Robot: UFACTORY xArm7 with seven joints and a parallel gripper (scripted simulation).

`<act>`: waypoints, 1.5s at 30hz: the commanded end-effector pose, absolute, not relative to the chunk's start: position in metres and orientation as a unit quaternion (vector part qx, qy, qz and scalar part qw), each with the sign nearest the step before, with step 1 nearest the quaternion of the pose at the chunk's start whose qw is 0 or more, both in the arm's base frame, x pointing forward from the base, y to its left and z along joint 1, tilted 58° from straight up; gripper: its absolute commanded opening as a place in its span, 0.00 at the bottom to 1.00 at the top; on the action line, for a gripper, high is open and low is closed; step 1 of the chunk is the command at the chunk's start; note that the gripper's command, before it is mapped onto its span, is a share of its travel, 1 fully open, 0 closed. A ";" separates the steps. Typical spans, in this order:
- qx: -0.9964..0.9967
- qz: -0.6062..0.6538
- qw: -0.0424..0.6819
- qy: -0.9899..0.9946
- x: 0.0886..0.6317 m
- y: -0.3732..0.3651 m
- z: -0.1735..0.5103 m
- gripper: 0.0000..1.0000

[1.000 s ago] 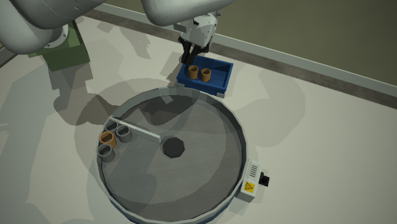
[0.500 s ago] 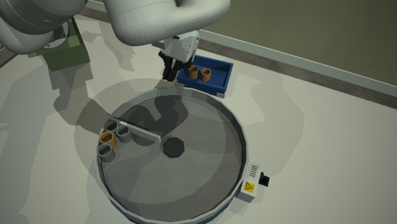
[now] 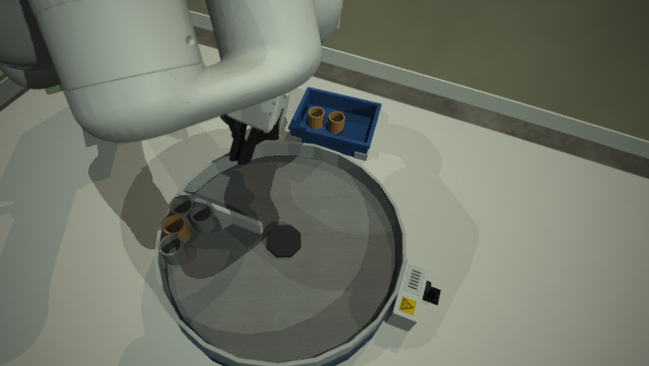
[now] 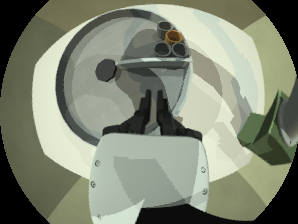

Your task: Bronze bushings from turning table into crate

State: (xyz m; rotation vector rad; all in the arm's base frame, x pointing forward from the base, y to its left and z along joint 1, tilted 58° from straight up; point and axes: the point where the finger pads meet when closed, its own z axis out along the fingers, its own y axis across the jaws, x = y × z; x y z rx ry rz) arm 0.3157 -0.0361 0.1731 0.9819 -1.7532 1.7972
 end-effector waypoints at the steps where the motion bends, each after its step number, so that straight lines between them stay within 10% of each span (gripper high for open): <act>1: 0.366 0.652 0.217 -0.628 0.297 -0.066 0.193 0.10; 45: 0.382 0.658 0.224 -0.609 0.240 -0.153 0.237 0.10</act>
